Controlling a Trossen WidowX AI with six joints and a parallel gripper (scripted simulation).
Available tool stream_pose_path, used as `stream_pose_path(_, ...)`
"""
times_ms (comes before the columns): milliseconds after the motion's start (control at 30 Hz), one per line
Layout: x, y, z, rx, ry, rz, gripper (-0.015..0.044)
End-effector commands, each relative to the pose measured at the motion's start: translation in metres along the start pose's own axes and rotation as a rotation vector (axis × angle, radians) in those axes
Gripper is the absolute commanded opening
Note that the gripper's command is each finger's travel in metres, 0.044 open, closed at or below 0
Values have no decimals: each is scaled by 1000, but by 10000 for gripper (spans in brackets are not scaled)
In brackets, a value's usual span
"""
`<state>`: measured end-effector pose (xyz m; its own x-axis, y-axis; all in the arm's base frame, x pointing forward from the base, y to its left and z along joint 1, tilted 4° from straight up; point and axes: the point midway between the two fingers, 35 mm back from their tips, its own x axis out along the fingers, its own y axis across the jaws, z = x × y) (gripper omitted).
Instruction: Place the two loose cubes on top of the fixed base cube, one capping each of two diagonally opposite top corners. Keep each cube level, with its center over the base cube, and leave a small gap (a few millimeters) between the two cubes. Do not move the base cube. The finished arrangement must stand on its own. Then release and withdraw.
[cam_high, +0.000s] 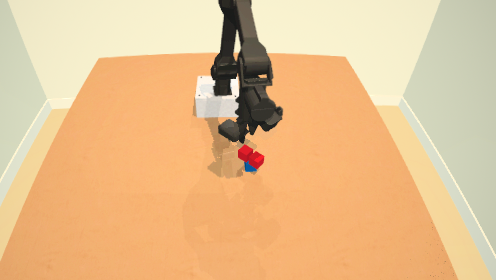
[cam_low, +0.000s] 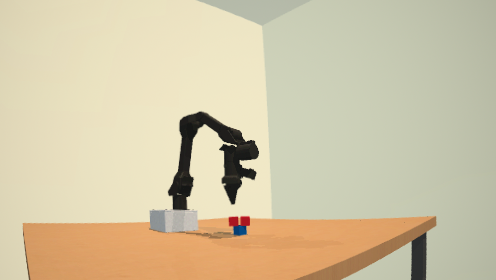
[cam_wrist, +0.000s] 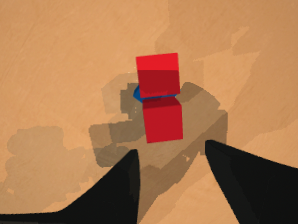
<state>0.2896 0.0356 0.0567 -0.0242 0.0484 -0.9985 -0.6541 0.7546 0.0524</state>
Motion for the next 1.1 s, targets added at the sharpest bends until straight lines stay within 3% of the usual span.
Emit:
stream_pose_path(0, -3, 0, 0, -3, -1, -1, 205)
stream_pose_path(267, -11, 0, 0, 0, 0, 0, 400)
stream_pose_path(467, -9, 8, 7, -7, -5, 3, 400)
stream_pose_path(833, -13, 109, 69, -4, -9, 14, 400)
stream_pose_path(1067, -14, 117, 72, 1, -7, 13, 400)
